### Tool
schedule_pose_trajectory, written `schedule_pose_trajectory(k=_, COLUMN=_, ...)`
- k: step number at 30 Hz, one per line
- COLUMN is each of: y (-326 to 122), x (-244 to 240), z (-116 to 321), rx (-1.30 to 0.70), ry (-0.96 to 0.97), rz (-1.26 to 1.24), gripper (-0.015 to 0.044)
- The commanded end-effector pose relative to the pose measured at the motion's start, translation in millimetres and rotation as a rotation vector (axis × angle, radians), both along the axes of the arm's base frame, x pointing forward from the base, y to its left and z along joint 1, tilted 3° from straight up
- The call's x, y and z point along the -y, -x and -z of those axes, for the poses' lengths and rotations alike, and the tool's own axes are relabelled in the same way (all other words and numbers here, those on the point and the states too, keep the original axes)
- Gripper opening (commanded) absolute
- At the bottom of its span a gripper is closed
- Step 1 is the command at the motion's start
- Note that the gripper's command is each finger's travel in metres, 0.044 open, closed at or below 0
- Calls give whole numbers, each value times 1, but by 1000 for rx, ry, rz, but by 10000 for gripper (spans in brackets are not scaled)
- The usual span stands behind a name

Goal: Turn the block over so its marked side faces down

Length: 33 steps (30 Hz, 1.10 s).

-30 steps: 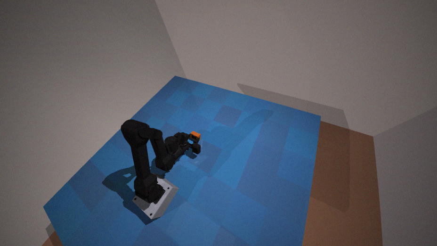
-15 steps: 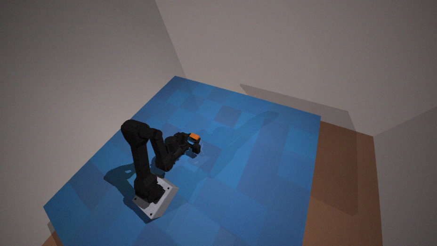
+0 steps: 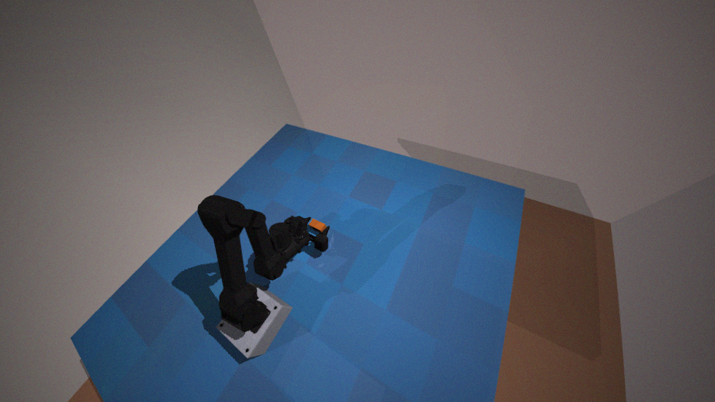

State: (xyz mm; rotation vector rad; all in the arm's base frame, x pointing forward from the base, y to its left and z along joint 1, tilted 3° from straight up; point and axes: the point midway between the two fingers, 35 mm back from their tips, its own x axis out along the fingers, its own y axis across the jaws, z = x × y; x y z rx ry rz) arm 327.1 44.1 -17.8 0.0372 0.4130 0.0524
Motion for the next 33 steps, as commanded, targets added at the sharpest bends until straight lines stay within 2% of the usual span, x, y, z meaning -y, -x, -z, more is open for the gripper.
schedule_pose_trajectory(k=1, y=1, x=0, z=0, rx=1, ry=0, rz=3, gripper=440)
schedule_pose_trajectory(k=18, y=0, x=0, z=0, rx=-4, ry=0, rz=3, gripper=440)
schedule_pose_trajectory(k=25, y=-13, x=-2, z=-8, rx=-179, ry=15, rz=-8, gripper=440)
schedule_pose_trajectory(k=30, y=-6, x=-1, z=-30, rx=-319, ry=23, rz=-14, gripper=440)
schedule_pose_trajectory(k=33, y=-6, x=-1, z=-50, rx=-323, ry=17, rz=-17, gripper=440)
